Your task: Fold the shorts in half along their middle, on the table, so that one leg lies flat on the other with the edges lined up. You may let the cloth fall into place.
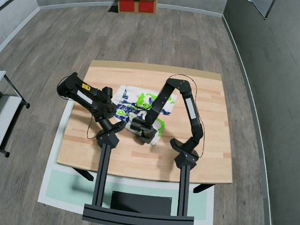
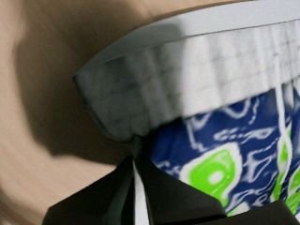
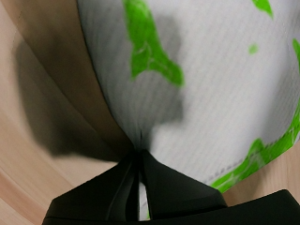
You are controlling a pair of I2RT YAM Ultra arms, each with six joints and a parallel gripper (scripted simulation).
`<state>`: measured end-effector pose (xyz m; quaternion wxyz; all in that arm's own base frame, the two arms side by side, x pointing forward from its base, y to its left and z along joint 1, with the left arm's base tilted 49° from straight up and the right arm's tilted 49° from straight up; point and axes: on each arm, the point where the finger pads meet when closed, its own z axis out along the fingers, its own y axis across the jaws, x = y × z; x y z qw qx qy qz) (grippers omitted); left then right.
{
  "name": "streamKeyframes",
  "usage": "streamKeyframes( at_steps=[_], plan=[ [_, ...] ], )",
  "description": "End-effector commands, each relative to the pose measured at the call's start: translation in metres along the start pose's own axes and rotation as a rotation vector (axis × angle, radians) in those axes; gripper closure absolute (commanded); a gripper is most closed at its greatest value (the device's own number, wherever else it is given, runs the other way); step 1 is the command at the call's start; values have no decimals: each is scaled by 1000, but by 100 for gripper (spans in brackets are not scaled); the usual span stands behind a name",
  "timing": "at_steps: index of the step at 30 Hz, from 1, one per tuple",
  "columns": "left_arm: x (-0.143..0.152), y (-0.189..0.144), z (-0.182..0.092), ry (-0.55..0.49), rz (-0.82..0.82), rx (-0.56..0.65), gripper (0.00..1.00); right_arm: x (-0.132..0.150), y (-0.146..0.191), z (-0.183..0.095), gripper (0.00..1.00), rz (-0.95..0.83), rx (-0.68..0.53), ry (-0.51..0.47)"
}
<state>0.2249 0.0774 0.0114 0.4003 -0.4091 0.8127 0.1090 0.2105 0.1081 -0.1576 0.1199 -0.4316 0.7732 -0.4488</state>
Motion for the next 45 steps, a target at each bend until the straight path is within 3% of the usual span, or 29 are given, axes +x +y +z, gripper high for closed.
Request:
streamKeyframes(
  at_steps=[1,17,19,22,29,32,45],
  plan=[
    [3,-14,9,24,-34,63,96,11,-17,21,96,8,60,36],
    [-1,-23,11,22,-39,68,96,15,-17,21,100,4,59,46],
    [0,-22,11,24,-37,66,96,5,-17,8,100,22,18,15],
    [0,-22,11,23,-39,67,100,9,-24,3,100,-4,28,31],
    [4,-18,12,30,-31,58,100,4,-35,-17,100,-10,47,-2],
    [-3,-10,6,14,-27,6,100,2,-37,-21,100,-8,47,-7],
    [-6,-41,-18,-1,-33,52,100,-5,-58,-44,100,4,54,-19]
  ],
)
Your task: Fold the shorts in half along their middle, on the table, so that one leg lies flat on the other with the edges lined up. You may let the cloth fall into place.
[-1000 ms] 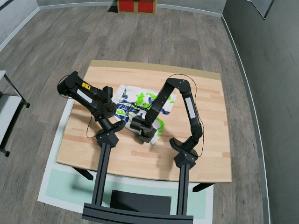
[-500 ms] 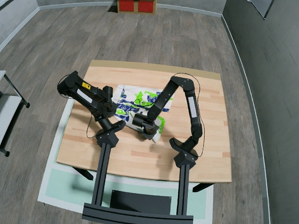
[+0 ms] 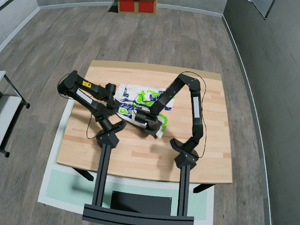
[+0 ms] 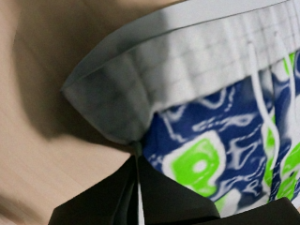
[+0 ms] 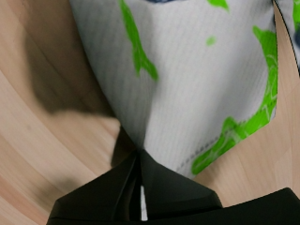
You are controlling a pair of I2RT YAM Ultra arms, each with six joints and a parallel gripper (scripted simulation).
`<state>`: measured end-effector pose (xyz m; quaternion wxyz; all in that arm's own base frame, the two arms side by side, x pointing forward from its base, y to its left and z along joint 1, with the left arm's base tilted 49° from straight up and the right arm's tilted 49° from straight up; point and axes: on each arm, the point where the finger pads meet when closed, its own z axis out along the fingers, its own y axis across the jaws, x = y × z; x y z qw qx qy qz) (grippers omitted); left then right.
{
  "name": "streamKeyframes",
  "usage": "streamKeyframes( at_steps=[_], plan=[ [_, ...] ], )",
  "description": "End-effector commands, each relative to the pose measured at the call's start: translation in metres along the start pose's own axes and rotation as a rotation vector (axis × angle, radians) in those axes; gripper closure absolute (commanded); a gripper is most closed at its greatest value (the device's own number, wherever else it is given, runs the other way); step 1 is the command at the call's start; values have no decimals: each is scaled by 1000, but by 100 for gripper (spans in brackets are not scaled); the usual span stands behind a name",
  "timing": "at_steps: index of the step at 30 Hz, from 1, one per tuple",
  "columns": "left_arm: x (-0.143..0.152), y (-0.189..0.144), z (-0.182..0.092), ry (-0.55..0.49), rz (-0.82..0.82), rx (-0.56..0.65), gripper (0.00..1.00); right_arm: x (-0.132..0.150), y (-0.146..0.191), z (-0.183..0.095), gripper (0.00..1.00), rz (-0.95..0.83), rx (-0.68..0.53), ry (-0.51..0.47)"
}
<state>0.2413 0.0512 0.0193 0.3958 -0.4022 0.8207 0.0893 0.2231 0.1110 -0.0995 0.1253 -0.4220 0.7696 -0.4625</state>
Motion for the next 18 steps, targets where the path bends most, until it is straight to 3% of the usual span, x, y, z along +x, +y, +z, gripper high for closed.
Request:
streamKeyframes(
  at_steps=[1,18],
  plan=[
    [-10,-14,-10,-29,-37,19,100,-6,-6,-15,100,-12,23,-28],
    [-12,-40,-29,-42,-42,38,100,-10,-1,-21,100,-2,-2,-40]
  ],
)
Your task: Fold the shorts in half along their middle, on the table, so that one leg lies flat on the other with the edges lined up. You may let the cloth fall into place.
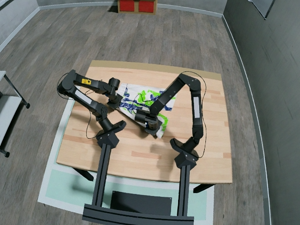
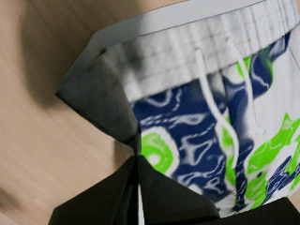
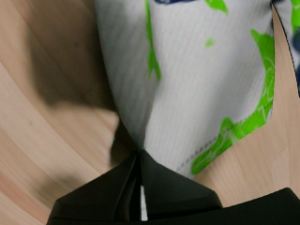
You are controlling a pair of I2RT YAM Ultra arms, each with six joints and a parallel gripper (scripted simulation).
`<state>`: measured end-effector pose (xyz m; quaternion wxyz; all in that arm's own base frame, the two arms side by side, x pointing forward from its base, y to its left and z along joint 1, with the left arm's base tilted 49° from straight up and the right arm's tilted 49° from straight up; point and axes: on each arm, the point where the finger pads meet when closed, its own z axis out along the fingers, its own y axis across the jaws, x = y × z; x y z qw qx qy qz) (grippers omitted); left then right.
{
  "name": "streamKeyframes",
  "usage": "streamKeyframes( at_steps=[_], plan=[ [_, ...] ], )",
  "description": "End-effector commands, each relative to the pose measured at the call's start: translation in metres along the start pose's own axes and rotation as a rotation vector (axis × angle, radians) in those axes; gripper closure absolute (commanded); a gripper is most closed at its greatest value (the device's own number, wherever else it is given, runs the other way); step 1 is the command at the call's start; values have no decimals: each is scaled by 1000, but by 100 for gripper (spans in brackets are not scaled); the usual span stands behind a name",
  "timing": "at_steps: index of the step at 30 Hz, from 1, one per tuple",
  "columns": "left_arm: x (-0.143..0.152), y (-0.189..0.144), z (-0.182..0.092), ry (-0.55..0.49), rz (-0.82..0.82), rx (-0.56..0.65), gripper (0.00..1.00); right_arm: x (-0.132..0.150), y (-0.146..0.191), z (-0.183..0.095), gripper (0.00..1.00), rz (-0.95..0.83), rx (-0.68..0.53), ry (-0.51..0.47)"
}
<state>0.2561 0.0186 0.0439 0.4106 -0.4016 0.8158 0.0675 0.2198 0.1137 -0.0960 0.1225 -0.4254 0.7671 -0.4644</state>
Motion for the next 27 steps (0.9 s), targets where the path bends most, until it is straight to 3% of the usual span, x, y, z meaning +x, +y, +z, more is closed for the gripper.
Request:
streamKeyframes(
  at_steps=[1,22,23,27],
  plan=[
    [-12,-6,-8,-41,-32,3,100,-9,-1,-15,100,5,-2,-39],
    [-16,-11,-10,-52,-42,19,100,-8,-1,-15,100,5,-3,-40],
    [-9,10,-5,-42,-7,-20,100,-3,12,-9,100,-5,-1,-17],
    [-6,19,-6,-23,0,-12,100,-1,23,-10,100,-10,-5,-12]
  ],
)
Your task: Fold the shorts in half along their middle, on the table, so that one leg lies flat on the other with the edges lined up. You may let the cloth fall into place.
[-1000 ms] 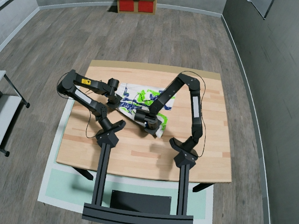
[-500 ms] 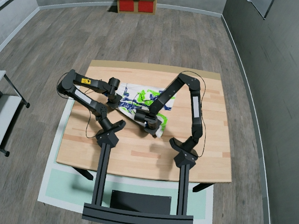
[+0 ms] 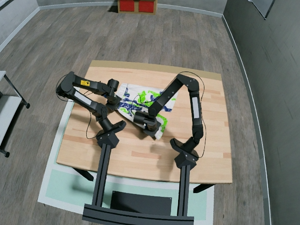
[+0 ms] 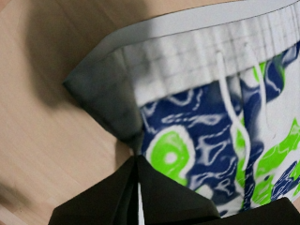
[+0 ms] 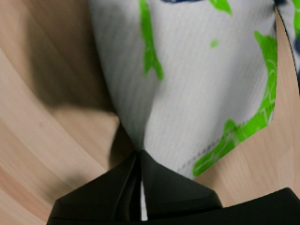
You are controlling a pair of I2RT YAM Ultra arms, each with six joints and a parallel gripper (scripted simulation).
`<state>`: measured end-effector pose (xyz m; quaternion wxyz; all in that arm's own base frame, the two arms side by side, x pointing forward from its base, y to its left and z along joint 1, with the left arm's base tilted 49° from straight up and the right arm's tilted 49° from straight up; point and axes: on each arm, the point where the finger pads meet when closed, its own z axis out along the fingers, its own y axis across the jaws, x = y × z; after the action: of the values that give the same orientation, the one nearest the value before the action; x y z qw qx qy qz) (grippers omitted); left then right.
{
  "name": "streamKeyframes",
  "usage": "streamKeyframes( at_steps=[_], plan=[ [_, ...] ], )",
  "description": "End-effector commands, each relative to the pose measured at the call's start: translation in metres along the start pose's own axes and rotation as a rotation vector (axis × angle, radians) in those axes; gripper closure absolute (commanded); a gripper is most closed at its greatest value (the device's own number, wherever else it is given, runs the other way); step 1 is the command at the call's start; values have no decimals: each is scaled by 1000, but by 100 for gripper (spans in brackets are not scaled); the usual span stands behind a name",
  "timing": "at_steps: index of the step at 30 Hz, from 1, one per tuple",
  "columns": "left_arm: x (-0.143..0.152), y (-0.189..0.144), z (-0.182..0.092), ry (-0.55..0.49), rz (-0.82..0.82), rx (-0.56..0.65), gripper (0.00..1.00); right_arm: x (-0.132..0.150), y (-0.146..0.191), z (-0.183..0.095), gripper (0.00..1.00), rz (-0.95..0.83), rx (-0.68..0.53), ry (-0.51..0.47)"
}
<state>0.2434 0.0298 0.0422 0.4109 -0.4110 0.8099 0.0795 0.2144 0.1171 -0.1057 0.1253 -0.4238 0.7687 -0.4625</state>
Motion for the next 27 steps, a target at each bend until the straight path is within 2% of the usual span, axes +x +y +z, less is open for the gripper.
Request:
streamKeyframes(
  at_steps=[1,7,10,11,23,27],
  plan=[
    [-6,5,-4,-15,10,14,100,0,15,-10,100,-17,-3,-8],
    [-6,21,-4,-15,13,15,100,0,30,-11,100,-17,-2,-8],
    [-12,18,-6,-37,-17,19,100,-2,28,-12,100,-29,1,-17],
    [-4,25,-4,-9,14,20,100,0,35,-11,100,-16,-1,-7],
    [-3,59,-5,-4,29,16,100,2,67,-13,100,-21,-3,-4],
    [-12,58,-6,-40,-19,21,100,0,69,-13,100,-34,2,-11]
  ],
)
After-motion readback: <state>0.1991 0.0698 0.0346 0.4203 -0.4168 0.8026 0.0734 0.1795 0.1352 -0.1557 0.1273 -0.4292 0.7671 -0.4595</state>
